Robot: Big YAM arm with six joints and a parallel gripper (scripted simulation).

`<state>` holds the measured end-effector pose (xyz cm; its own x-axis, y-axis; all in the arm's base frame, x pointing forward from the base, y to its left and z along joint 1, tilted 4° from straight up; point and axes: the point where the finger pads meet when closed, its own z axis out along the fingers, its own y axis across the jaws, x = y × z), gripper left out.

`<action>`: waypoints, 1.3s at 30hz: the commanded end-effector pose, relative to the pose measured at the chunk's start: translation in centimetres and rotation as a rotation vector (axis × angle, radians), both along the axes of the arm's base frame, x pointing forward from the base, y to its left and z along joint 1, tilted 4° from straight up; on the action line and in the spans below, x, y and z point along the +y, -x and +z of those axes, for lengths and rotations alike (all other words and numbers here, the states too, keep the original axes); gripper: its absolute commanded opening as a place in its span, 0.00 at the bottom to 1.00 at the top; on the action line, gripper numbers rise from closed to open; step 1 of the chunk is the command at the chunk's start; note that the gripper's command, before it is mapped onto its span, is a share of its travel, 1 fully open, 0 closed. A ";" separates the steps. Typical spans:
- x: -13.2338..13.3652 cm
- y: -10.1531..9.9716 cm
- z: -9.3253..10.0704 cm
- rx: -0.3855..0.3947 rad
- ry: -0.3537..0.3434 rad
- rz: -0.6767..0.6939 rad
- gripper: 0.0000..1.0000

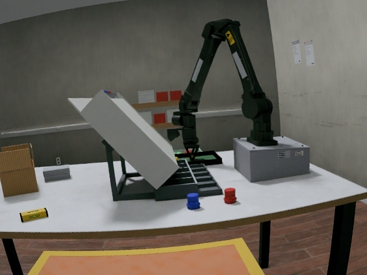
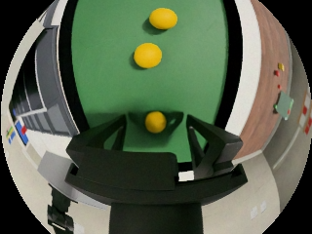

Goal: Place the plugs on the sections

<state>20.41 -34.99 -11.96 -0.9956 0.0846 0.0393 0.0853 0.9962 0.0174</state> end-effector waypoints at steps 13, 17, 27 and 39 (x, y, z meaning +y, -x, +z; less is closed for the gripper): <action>0.3 0.3 -1.1 0.013 -0.016 0.011 0.80; 0.2 0.3 -1.1 0.013 -0.016 0.011 0.80; -0.2 -0.1 -0.1 -0.002 0.002 0.005 0.00; -0.2 -0.1 -0.1 -0.002 0.001 0.005 0.00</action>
